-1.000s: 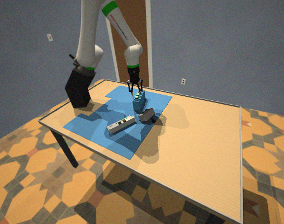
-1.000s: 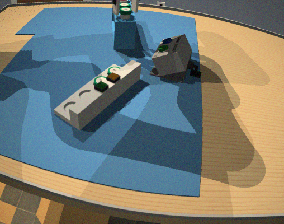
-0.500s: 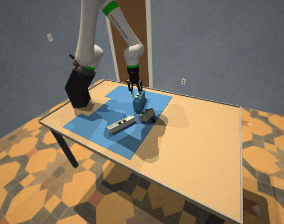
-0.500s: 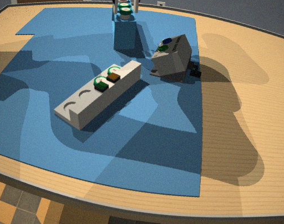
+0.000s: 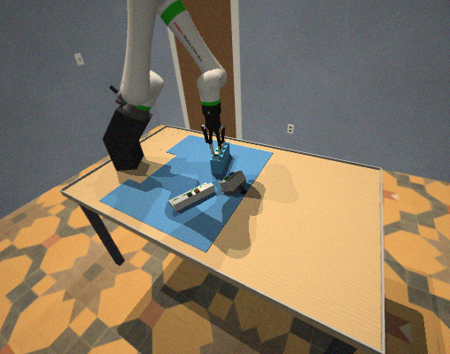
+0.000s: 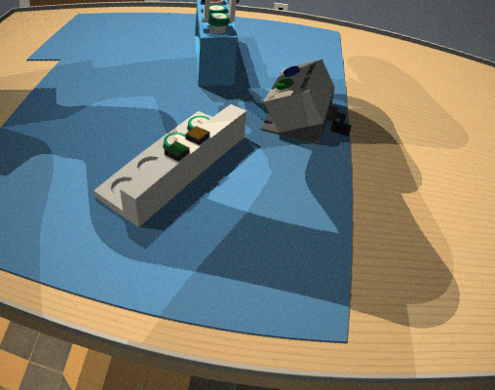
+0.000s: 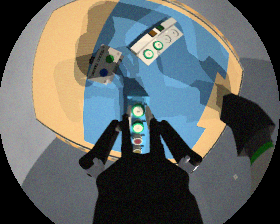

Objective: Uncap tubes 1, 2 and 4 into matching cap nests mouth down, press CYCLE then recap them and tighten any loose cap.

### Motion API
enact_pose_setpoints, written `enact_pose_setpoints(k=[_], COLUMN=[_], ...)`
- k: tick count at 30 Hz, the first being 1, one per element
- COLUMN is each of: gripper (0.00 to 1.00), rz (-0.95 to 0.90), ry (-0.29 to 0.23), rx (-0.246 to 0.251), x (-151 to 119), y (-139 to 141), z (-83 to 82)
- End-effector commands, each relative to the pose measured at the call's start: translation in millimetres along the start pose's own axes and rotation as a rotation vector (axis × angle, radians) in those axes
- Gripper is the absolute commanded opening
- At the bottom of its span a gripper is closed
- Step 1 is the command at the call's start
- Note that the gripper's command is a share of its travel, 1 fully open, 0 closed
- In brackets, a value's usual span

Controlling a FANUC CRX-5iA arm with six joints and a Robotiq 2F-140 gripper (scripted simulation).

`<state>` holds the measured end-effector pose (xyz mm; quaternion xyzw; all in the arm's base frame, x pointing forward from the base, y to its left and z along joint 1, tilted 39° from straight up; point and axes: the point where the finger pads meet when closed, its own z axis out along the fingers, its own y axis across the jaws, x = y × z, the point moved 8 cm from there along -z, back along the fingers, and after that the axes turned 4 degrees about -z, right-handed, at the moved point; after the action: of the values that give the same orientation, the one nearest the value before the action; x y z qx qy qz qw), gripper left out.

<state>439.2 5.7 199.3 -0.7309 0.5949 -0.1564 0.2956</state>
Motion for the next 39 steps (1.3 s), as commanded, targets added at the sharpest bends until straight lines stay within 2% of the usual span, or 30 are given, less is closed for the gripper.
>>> enact_pose_setpoints(k=[1, 12, 24, 27, 30, 32, 39], gripper=[0.0, 0.0, 0.0, 0.0, 0.0, 0.0, 0.0], rz=[0.0, 0.0, 0.0, 0.0, -0.25, -0.25, -0.583], ry=[0.0, 0.0, 0.0, 0.0, 0.0, 0.0, 0.0], rx=[0.0, 0.0, 0.0, 0.0, 0.0, 0.0, 0.0], x=[0.0, 0.0, 0.0, 0.0, 21.8, 21.8, 50.9], y=[-0.1, -0.1, -0.1, -0.1, 12.1, 12.1, 28.4], z=[-0.1, -0.1, -35.7, -35.7, -35.7, -35.7, -35.7])
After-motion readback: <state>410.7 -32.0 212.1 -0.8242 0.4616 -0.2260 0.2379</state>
